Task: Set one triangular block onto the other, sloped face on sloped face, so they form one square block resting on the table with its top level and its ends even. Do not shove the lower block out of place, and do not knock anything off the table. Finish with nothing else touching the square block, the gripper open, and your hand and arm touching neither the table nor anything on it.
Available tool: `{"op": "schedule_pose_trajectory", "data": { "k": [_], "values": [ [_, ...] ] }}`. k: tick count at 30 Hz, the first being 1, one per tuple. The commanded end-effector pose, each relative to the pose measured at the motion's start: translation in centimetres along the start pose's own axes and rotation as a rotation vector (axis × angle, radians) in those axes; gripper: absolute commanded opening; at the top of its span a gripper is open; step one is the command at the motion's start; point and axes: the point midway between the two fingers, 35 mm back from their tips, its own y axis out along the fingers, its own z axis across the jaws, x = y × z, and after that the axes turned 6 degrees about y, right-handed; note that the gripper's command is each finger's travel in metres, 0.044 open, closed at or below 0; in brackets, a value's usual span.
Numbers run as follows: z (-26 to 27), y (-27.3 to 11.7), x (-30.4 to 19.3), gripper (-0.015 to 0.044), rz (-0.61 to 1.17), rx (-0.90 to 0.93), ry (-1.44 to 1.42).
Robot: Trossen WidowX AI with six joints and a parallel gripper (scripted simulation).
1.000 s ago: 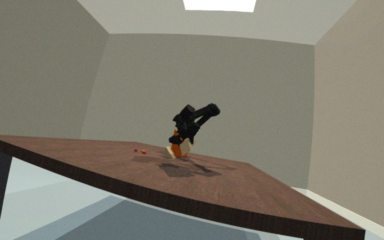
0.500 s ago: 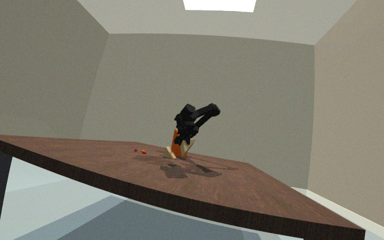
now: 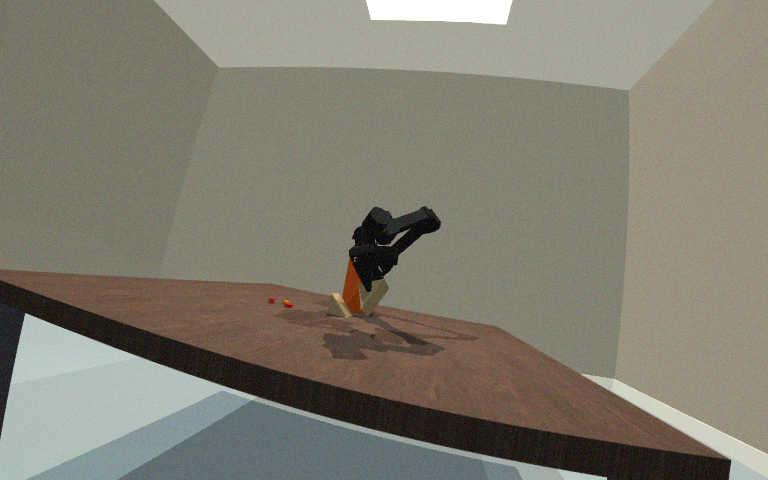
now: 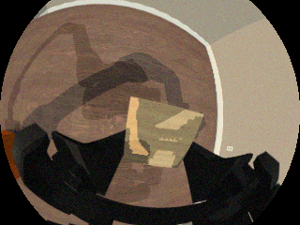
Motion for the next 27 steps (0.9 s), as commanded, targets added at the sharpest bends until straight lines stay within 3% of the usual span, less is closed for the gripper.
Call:
{"op": "schedule_pose_trajectory", "data": {
  "k": [1, 27],
  "values": [
    [-0.21, 0.05, 0.1, 0.0, 0.02, 0.001, 0.132],
    [0.16, 0.17, 0.41, 0.0, 0.166, -0.01, 1.02]
  ]
}}
